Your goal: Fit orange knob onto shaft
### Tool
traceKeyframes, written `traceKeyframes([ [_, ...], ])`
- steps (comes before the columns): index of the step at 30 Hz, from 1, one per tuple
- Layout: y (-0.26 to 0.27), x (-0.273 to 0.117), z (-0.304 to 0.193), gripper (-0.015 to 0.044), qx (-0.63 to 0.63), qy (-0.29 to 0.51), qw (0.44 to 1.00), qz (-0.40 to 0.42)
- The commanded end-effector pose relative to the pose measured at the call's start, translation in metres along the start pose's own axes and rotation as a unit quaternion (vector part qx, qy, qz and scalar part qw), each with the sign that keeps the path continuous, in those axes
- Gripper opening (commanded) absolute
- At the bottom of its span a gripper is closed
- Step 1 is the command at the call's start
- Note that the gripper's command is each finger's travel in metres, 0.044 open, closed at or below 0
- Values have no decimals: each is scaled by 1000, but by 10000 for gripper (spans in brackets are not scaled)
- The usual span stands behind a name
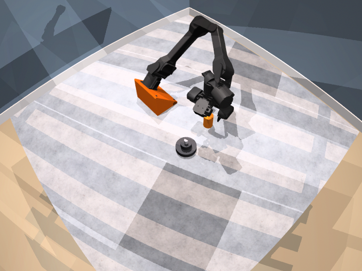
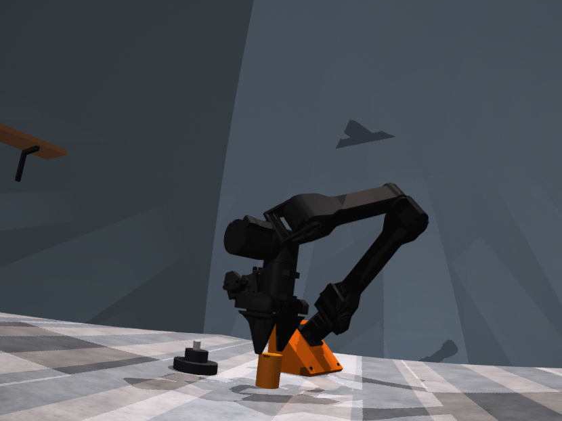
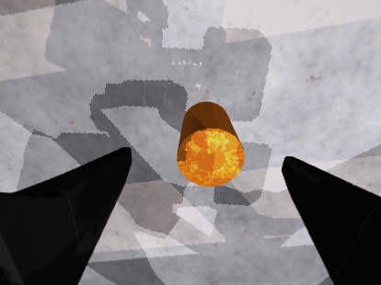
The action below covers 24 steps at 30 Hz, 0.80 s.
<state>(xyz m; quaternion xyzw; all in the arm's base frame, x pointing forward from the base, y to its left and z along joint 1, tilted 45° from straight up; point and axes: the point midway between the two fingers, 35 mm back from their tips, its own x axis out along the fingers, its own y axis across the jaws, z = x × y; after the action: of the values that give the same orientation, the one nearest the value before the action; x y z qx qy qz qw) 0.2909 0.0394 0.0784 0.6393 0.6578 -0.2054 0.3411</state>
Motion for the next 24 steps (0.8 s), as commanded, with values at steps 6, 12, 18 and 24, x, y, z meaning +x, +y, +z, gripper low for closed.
traceKeyframes([
  [6,-1,15,0,440,3,3,1000,-1],
  [12,-1,25,-1,440,3,3,1000,-1],
  [18,-1,35,-1,440,3,3,1000,-1],
  [24,-2,44,-2,440,3,4,1000,-1],
])
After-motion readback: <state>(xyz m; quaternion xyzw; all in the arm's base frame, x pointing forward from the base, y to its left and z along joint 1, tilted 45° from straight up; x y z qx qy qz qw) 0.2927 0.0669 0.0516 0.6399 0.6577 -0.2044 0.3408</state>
